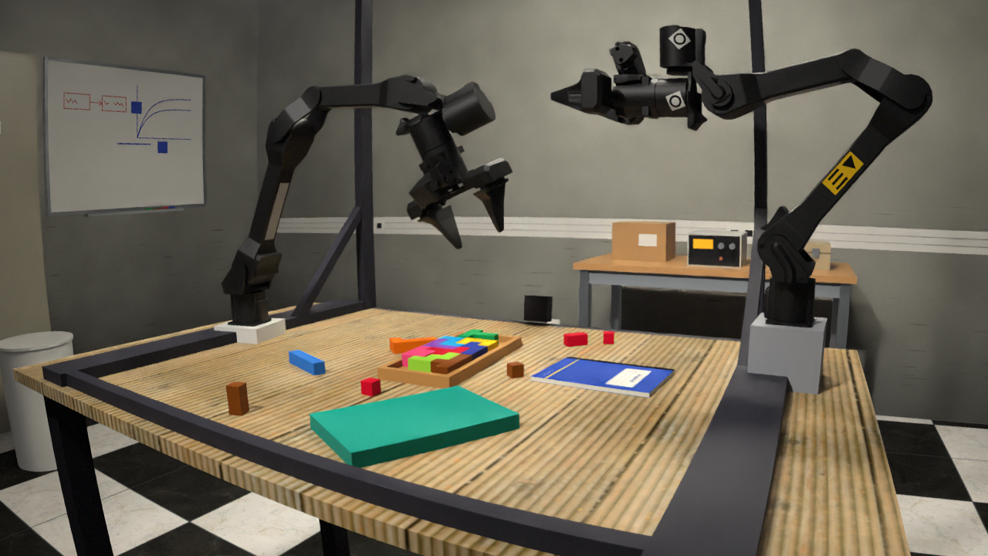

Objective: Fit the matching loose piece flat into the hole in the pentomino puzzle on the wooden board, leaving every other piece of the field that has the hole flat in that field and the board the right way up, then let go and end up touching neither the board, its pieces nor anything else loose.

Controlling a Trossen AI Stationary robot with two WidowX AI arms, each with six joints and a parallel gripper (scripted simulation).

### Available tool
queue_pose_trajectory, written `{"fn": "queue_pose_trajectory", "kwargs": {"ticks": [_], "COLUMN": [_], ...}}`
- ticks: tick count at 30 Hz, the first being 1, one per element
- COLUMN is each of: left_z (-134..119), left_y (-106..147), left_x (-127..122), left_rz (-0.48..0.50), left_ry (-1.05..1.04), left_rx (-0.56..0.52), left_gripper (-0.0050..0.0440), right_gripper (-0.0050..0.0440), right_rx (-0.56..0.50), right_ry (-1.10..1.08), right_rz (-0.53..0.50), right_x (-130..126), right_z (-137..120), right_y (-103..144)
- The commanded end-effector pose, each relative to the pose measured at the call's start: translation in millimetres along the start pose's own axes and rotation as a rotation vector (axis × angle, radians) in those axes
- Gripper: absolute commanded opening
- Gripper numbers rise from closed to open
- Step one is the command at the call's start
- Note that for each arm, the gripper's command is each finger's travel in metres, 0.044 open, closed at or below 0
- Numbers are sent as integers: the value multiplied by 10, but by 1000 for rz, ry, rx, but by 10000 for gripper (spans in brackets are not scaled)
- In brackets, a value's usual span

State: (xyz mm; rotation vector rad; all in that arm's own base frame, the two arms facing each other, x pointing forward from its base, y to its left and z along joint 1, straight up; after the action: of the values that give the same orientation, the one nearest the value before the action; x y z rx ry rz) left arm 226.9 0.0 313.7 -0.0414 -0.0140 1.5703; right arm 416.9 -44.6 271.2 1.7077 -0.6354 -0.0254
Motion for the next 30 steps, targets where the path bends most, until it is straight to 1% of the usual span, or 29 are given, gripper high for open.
{"fn": "queue_pose_trajectory", "kwargs": {"ticks": [1,20,24,30], "left_z": [47,47,47,47], "left_y": [8,8,8,8], "left_x": [-1,-1,-1,-1], "left_rz": [0,0,0,0], "left_ry": [0,0,0,0], "left_rx": [-15,-15,-15,-15], "left_gripper": [440,440,440,440], "right_gripper": [440,440,440,440], "right_rx": [8,7,-11,-66], "right_ry": [4,10,77,318], "right_rz": [25,23,21,-16], "right_x": [10,-9,-89,-379], "right_z": [-18,-8,95,414], "right_y": [95,106,157,235]}}
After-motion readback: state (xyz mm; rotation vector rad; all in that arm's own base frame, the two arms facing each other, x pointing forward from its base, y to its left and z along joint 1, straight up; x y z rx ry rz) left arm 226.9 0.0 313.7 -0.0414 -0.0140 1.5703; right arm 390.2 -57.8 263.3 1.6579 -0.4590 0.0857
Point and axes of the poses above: on each arm, the point midway between the two fingers, 35 mm back from their tips, its own y axis back along the fingers, its own x axis across the jaws, z = x × y, the point moved 9 cm from there along y, back along the fingers, and after that the axes turned 1 degree about y, right-handed, at the moved point
